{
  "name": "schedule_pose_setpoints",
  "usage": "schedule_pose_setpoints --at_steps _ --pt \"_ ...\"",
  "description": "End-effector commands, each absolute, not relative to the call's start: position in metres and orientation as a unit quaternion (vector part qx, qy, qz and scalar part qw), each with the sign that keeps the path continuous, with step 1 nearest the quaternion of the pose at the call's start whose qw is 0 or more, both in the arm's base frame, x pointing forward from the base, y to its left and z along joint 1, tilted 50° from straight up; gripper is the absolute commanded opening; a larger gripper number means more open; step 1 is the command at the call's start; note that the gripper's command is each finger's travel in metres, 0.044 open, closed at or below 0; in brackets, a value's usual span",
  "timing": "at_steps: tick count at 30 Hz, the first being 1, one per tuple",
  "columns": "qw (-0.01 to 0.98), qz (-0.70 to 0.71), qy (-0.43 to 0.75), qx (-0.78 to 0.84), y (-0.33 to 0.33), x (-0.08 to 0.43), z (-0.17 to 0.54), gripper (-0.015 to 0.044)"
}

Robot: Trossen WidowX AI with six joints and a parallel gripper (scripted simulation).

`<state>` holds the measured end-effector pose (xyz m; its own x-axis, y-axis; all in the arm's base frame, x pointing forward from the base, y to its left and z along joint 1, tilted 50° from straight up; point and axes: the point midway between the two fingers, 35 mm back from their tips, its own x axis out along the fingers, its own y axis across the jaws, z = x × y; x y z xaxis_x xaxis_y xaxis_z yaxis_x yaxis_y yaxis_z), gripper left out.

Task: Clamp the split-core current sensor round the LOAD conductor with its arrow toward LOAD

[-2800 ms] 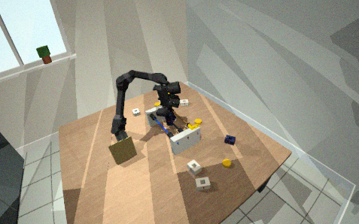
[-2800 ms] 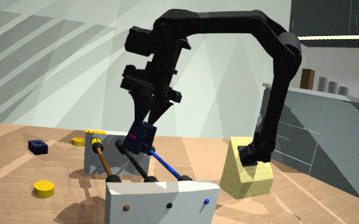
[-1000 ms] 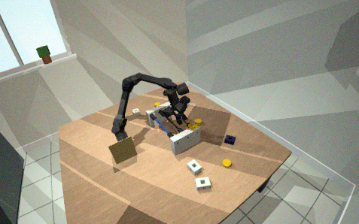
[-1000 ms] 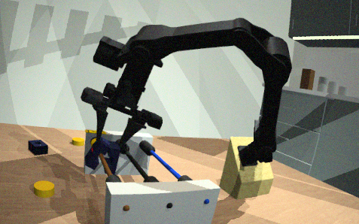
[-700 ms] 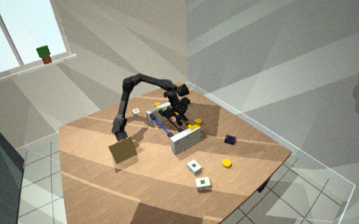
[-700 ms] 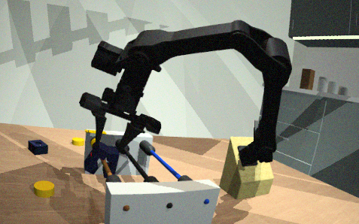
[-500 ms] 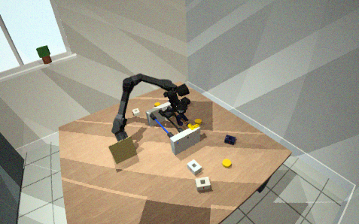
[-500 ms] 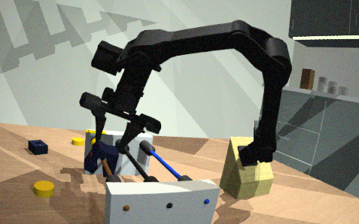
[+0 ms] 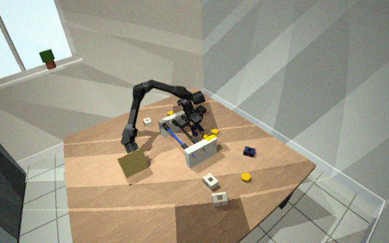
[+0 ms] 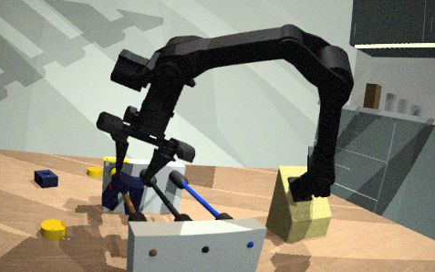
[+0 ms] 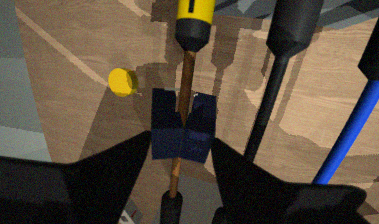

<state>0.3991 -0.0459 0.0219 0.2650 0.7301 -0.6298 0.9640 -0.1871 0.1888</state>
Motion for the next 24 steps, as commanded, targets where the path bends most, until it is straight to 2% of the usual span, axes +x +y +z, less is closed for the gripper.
schedule_pose_setpoints --at_steps 1,24 --pt "0.287 -0.204 0.570 0.743 -0.0473 0.3991 0.0222 0.0000" --pt "0.286 -0.206 0.573 0.740 -0.0474 0.4001 0.0221 0.0000"
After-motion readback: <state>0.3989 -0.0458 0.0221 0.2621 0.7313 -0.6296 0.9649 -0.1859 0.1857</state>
